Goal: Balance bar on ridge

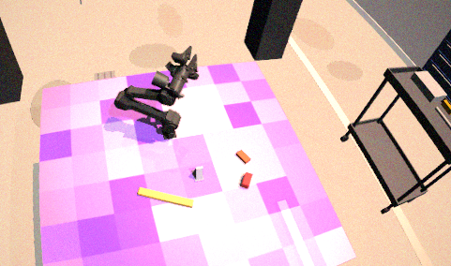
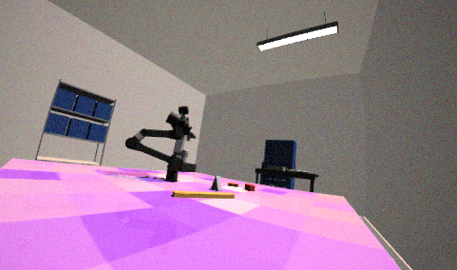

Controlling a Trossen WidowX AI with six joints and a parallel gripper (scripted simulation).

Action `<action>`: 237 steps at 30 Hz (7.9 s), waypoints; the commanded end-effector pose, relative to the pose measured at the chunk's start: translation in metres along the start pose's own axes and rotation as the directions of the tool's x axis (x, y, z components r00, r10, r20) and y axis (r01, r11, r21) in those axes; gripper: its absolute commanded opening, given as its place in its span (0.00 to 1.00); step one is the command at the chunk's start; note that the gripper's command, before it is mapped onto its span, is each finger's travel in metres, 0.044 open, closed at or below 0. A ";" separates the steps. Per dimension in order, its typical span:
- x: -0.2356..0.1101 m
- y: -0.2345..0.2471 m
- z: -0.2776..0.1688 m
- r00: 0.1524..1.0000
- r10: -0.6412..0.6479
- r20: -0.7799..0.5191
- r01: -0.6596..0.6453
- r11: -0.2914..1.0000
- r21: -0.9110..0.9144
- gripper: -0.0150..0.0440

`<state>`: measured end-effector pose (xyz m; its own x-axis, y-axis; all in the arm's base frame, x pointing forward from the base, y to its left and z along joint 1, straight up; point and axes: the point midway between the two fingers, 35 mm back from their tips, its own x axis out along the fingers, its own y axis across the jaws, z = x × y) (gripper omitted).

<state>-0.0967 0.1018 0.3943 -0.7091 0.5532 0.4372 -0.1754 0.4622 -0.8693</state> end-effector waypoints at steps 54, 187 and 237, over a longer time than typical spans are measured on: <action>-0.192 0.023 -0.308 0.118 0.338 -0.934 0.196 0.914 0.356 0.79; -0.558 0.117 -0.119 -0.470 0.859 0.204 0.866 0.403 0.298 0.25; -0.479 0.059 -0.162 -0.465 0.861 0.207 0.884 0.463 0.059 0.25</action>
<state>0.3470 -0.0318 0.1732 0.0469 0.0000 -0.9989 -0.7791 0.6258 -0.0366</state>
